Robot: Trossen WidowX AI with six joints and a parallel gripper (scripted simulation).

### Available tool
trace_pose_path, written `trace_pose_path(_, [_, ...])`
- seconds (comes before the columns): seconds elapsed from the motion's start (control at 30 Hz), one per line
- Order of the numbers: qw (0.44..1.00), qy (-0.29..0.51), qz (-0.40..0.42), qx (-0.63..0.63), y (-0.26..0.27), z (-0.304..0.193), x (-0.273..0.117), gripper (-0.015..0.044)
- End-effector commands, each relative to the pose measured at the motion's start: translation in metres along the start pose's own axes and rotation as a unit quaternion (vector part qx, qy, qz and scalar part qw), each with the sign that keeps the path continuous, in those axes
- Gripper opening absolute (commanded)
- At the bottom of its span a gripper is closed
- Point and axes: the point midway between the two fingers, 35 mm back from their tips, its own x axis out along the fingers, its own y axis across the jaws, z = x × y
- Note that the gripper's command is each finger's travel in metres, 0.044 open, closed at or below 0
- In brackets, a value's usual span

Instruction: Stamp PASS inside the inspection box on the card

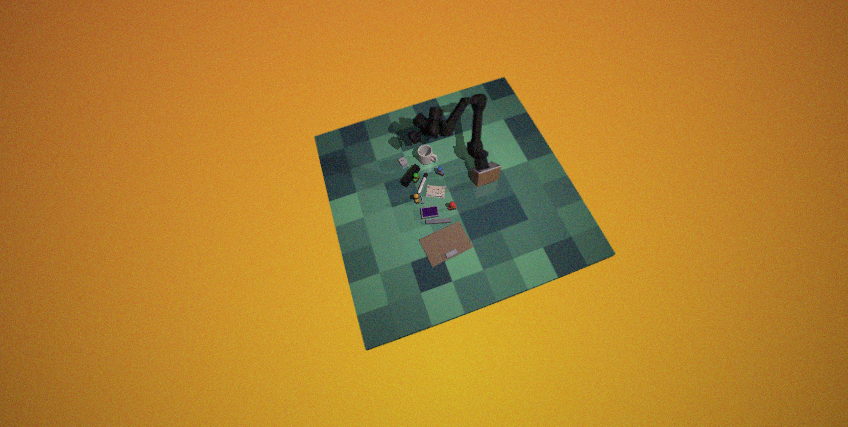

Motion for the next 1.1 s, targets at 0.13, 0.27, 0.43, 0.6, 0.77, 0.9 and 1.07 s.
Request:
trace_pose_path(0.13, [0.996, -0.025, 0.034, -0.073, 0.040, 0.010, 0.004, 0.0269])
trace_pose_path(0.27, [0.978, -0.030, 0.101, -0.178, 0.099, 0.004, 0.010, 0.0222])
trace_pose_path(0.43, [0.950, 0.013, 0.186, -0.251, 0.149, -0.026, 0.010, 0.0222])
trace_pose_path(0.6, [0.915, 0.075, 0.226, -0.326, 0.168, -0.060, 0.008, 0.0222])
trace_pose_path(0.77, [0.868, 0.162, 0.250, -0.399, 0.173, -0.098, 0.003, 0.0222])
trace_pose_path(0.9, [0.825, 0.248, 0.252, -0.441, 0.168, -0.125, -0.003, 0.0222])
trace_pose_path(1.07, [0.778, 0.313, 0.235, -0.491, 0.151, -0.140, -0.009, 0.0222])
